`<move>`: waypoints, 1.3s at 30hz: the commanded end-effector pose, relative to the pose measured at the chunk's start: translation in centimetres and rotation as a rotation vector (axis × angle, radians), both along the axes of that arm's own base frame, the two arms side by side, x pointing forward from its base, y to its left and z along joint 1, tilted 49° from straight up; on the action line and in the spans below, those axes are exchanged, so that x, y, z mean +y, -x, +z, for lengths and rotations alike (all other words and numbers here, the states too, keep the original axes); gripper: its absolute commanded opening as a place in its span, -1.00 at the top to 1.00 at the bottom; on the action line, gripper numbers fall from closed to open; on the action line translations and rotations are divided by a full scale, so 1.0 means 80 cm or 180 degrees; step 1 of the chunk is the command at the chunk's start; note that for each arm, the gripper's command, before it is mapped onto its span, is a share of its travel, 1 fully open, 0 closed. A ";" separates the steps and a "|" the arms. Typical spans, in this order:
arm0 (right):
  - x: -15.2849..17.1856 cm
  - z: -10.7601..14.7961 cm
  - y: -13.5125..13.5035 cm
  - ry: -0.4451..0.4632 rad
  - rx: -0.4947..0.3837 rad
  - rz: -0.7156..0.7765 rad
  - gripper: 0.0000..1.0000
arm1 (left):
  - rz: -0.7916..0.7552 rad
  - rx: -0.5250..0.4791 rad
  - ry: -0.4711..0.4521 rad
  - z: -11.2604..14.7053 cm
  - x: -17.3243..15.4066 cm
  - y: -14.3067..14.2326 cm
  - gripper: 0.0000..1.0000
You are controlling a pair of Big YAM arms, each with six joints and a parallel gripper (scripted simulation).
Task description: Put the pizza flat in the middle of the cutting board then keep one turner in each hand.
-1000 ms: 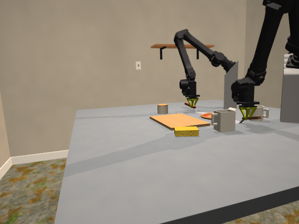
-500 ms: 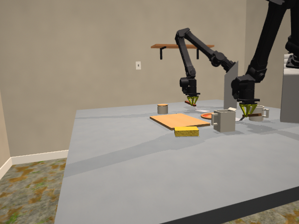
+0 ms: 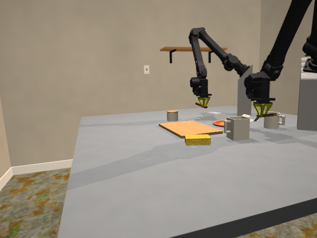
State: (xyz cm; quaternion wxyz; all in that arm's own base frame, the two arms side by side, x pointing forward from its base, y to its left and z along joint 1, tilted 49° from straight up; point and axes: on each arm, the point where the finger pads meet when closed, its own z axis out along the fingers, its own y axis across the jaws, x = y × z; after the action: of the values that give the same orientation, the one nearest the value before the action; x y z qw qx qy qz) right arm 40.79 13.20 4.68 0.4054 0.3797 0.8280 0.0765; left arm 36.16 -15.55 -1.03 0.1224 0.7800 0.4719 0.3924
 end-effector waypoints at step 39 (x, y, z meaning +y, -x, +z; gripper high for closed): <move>0.017 0.055 0.074 -0.0001 0.0027 -0.0009 0.87 | -0.0004 0.0038 -0.0001 0.054 -0.016 0.076 0.87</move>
State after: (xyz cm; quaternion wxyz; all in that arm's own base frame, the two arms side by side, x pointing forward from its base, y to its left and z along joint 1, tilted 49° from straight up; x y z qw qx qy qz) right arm 35.08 14.35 9.46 0.4061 0.3828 0.8261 0.0786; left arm 30.61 -16.72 3.84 0.1242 0.7779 0.4748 0.3925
